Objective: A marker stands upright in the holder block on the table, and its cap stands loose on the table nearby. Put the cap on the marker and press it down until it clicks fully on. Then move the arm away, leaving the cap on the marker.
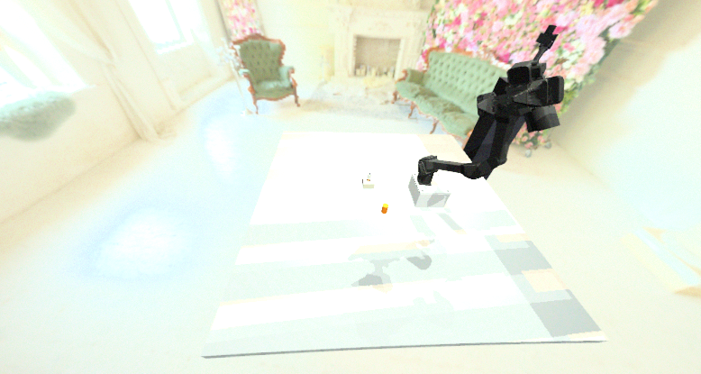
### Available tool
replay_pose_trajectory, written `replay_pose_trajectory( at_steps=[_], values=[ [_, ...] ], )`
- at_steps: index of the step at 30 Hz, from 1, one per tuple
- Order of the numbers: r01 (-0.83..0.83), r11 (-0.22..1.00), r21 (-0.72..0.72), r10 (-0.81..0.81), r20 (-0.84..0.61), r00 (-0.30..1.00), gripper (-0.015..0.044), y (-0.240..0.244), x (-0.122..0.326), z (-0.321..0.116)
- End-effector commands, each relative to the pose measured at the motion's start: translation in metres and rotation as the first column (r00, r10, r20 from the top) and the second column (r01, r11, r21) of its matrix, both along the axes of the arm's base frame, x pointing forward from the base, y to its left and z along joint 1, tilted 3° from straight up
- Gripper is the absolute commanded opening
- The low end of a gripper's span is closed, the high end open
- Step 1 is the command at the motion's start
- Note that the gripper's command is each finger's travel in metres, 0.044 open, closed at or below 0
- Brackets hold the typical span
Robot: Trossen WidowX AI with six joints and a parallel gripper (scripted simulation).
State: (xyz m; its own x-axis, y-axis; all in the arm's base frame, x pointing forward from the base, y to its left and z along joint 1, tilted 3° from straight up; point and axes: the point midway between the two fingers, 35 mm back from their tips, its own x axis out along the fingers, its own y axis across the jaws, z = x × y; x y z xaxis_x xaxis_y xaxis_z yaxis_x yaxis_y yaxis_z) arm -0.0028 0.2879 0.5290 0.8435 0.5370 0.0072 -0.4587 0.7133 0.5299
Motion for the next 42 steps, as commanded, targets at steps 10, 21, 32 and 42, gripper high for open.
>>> replay_pose_trajectory(
  at_steps=[10, 21, 32, 42],
  values=[
    [-0.279, 0.92, 0.275, 0.278, 0.046, 0.96, 0.0243, -0.074, 0.001, 0.062],
    [-0.384, 0.723, 0.574, 0.364, 0.155, 0.918, 0.0243, -0.173, 0.071, 0.104],
    [-0.211, 0.54, 0.815, 0.331, 0.025, 0.943, 0.0243, -0.235, 0.2, 0.069],
    [0.131, 0.533, 0.836, 0.293, -0.327, 0.899, 0.0243, -0.224, 0.315, -0.042]
  ],
)
